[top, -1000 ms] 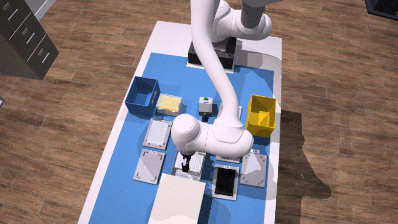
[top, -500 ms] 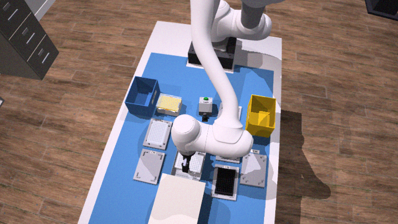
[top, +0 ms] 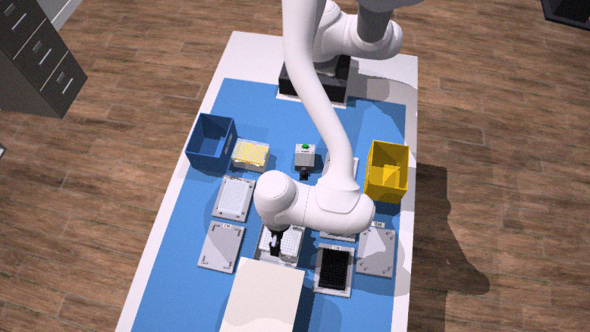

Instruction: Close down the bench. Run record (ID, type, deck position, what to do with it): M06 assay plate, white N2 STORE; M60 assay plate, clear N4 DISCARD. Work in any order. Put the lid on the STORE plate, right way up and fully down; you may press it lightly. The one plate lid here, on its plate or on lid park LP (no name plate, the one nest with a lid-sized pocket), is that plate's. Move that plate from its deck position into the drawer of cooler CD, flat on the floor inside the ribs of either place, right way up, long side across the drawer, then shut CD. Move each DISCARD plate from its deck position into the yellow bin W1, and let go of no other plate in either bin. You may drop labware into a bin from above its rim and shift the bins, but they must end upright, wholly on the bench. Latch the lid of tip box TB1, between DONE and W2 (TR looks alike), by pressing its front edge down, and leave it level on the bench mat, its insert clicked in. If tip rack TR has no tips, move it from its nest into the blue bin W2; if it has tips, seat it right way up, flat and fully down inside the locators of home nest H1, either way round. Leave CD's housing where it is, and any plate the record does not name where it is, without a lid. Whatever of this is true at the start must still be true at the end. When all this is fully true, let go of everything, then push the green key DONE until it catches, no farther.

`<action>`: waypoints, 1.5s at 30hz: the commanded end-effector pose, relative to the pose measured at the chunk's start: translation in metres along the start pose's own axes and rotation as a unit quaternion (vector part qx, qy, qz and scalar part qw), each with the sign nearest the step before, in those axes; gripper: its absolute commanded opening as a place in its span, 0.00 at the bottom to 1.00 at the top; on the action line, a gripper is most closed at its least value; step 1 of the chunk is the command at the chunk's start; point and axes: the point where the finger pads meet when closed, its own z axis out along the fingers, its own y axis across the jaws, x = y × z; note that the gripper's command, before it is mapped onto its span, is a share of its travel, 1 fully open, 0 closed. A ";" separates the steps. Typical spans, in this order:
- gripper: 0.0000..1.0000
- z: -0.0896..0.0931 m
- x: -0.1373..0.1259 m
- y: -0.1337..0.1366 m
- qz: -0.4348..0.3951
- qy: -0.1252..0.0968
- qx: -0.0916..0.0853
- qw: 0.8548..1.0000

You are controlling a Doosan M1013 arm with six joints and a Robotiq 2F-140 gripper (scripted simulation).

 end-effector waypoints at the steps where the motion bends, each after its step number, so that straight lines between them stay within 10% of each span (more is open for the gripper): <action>1: 0.00 0.001 0.000 0.000 0.000 0.000 0.000 1.000; 45: 0.00 0.001 0.000 0.005 0.000 0.000 0.000 1.000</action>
